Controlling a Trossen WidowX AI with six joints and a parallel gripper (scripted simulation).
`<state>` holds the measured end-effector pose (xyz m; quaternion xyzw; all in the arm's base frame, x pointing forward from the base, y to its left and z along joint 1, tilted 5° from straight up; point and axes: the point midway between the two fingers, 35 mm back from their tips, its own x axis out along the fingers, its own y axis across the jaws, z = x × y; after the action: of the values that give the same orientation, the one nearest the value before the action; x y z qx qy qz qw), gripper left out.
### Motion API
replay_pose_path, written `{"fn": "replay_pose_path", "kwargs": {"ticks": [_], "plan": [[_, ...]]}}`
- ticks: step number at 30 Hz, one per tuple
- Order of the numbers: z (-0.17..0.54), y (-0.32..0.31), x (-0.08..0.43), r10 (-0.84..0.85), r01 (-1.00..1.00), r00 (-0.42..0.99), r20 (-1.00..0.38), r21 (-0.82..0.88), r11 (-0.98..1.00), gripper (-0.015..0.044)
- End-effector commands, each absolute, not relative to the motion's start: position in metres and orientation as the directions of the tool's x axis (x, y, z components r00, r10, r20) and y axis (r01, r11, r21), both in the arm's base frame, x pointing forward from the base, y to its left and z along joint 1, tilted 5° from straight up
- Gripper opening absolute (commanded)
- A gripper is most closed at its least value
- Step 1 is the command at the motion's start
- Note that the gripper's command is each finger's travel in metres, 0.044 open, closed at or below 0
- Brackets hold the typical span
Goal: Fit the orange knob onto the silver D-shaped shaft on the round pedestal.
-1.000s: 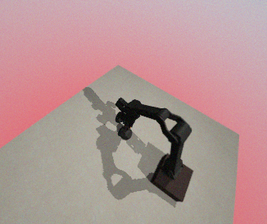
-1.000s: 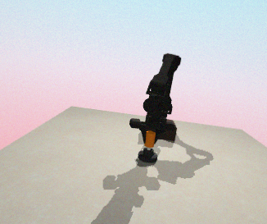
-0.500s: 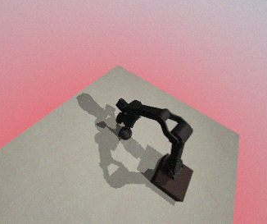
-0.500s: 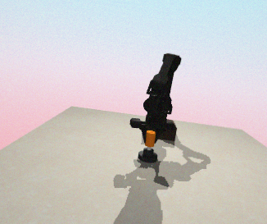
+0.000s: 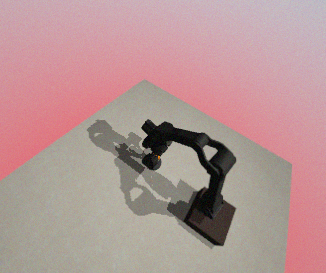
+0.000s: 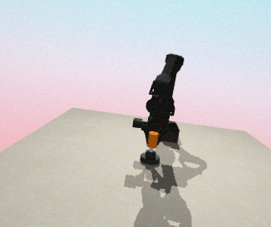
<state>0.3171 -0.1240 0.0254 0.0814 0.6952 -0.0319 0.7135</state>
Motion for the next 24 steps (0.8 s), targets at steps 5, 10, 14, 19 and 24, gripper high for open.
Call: {"fn": "replay_pose_path", "kwargs": {"ticks": [5, 10, 14, 19, 24], "plan": [[0.0232, -0.1265, 0.3226, 0.064, 0.165, 0.035, -0.997, 0.069, 0.984, 0.0], [0.0217, -0.1273, 0.323, 0.064, 0.165, 0.035, -0.997, 0.069, 0.984, 0.0], [0.0218, -0.1272, 0.3226, 0.064, 0.165, 0.035, -0.997, 0.069, 0.984, 0.0], [0.0214, -0.1268, 0.3217, 0.064, 0.165, 0.035, -0.997, 0.069, 0.984, 0.0], [0.0214, -0.1268, 0.3217, 0.064, 0.165, 0.035, -0.997, 0.069, 0.984, 0.0]]}}
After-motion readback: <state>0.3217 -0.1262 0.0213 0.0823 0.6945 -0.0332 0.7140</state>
